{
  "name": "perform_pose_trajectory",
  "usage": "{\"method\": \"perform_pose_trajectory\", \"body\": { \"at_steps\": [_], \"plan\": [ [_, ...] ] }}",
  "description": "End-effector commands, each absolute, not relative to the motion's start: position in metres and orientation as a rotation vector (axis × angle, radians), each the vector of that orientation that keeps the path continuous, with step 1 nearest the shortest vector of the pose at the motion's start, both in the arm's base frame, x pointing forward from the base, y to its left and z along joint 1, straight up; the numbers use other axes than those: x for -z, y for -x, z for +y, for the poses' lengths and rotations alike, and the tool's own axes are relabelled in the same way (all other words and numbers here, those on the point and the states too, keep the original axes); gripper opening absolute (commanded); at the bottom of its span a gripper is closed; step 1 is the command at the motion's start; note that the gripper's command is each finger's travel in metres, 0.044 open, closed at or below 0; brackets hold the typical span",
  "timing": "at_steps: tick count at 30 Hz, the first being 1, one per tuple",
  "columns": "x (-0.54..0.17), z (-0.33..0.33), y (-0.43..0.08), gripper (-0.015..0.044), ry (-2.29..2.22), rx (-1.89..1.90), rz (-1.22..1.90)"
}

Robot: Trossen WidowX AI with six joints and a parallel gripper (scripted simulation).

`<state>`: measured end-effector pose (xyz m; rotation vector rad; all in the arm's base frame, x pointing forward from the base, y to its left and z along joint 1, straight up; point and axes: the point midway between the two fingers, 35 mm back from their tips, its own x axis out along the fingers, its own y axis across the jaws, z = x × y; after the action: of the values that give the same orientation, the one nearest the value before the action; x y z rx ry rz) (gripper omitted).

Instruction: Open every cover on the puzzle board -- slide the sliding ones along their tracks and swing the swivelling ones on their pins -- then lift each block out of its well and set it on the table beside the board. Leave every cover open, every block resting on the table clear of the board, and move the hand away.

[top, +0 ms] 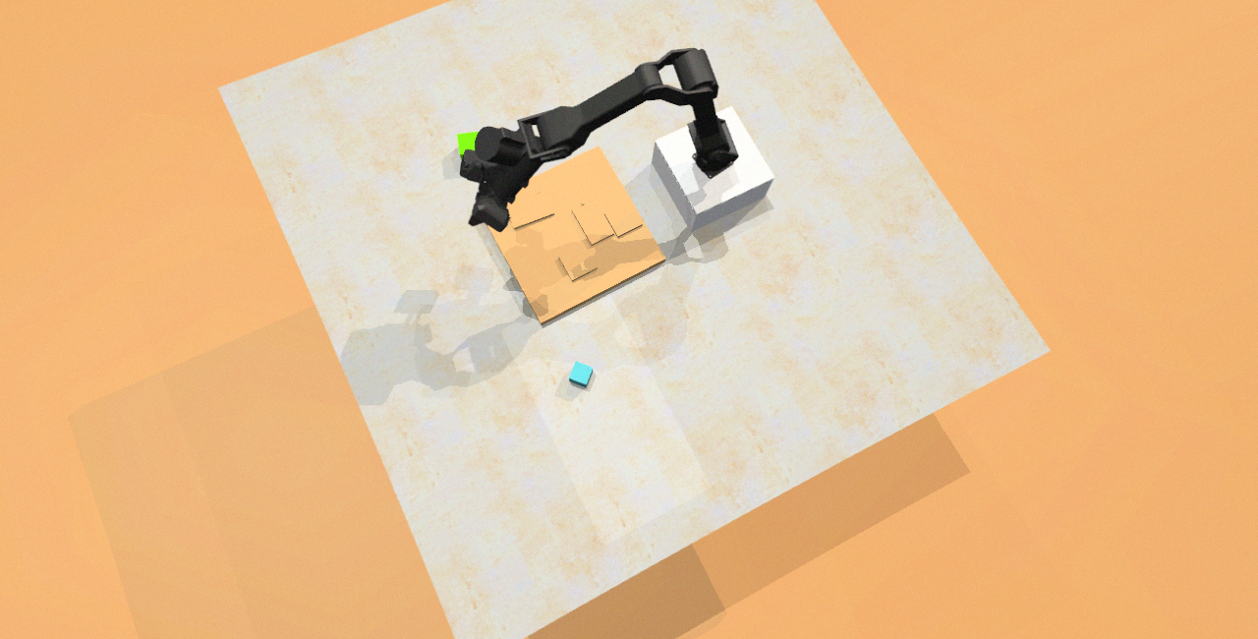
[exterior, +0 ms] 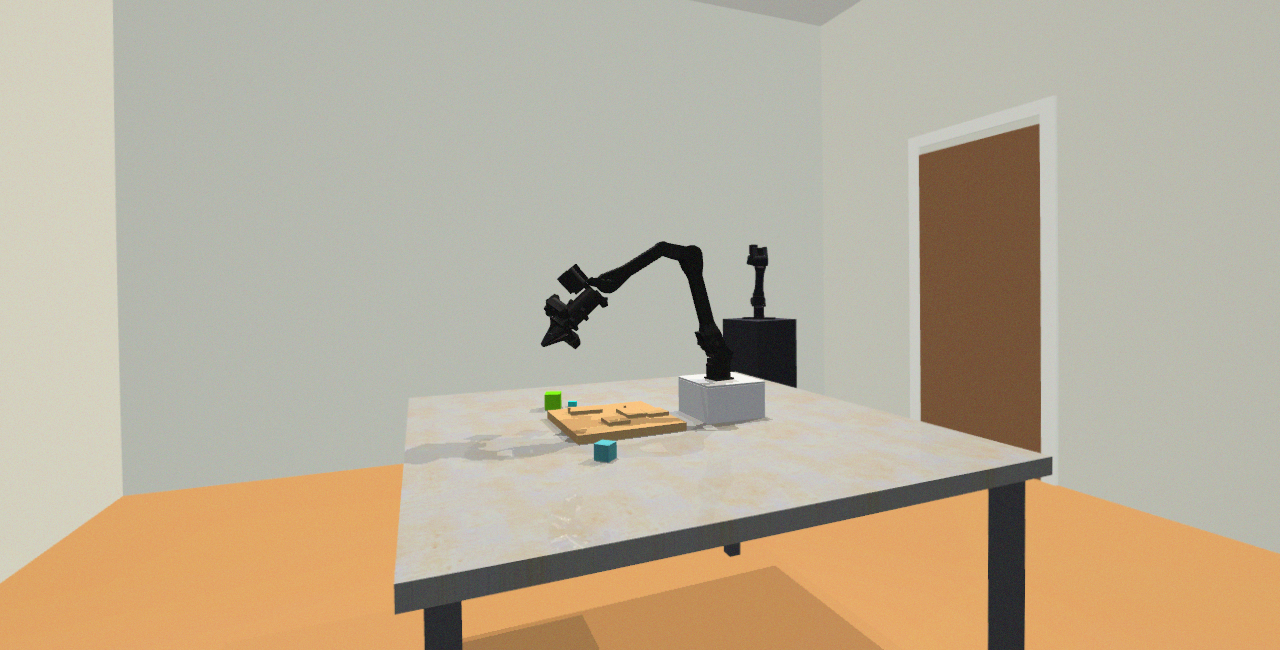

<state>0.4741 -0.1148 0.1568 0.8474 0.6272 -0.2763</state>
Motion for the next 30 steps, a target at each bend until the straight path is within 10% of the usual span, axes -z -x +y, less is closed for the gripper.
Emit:
{"method": "perform_pose_trajectory", "body": {
  "at_steps": [1,30],
  "plan": [
    [-0.138,-0.099,-0.465,0.0,-0.794,0.278,0.713],
    [-0.048,-0.018,-0.371,0.0,-0.384,0.2,1.25]
  ]
}}
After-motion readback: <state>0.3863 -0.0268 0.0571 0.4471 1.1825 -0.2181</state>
